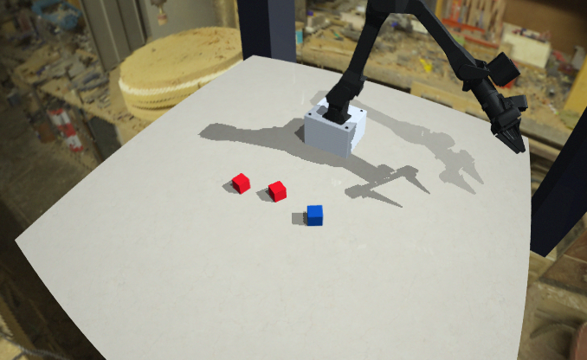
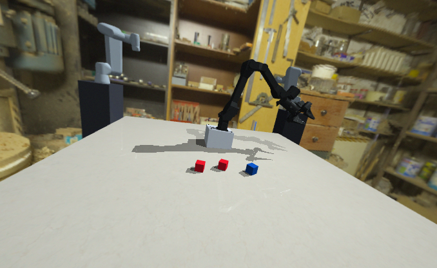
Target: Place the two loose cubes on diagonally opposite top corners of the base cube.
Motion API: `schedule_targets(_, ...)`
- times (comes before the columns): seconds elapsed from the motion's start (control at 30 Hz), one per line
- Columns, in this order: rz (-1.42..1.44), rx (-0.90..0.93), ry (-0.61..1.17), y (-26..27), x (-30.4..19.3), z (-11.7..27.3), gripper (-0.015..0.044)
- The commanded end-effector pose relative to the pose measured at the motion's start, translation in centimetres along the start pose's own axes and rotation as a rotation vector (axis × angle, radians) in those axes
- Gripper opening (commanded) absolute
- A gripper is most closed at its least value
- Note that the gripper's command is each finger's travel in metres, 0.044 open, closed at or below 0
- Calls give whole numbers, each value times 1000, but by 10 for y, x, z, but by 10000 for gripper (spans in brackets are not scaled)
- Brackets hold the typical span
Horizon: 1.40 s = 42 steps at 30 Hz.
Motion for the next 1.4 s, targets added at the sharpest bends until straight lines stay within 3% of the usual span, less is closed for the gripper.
schedule_targets(0.0,-1,-3,3,-2,-1,0,374)
schedule_targets(0.13,-7,-56,64,-34,-17,-7,269)
schedule_targets(0.17,2,-63,86,-42,-22,-11,265)
schedule_targets(0.77,136,-78,484,-164,-128,-43,265)
schedule_targets(1.37,131,54,825,-261,-252,-9,265)
Point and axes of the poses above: the point midway between the two fingers, 35 mm back from their tips, its own z axis back along the fingers, its own y axis across the jaws, x = y × z, the point moved 10 cm from there along z, back along the fingers, and after that the axes turned 2 degrees about z, right-handed, at the moved point
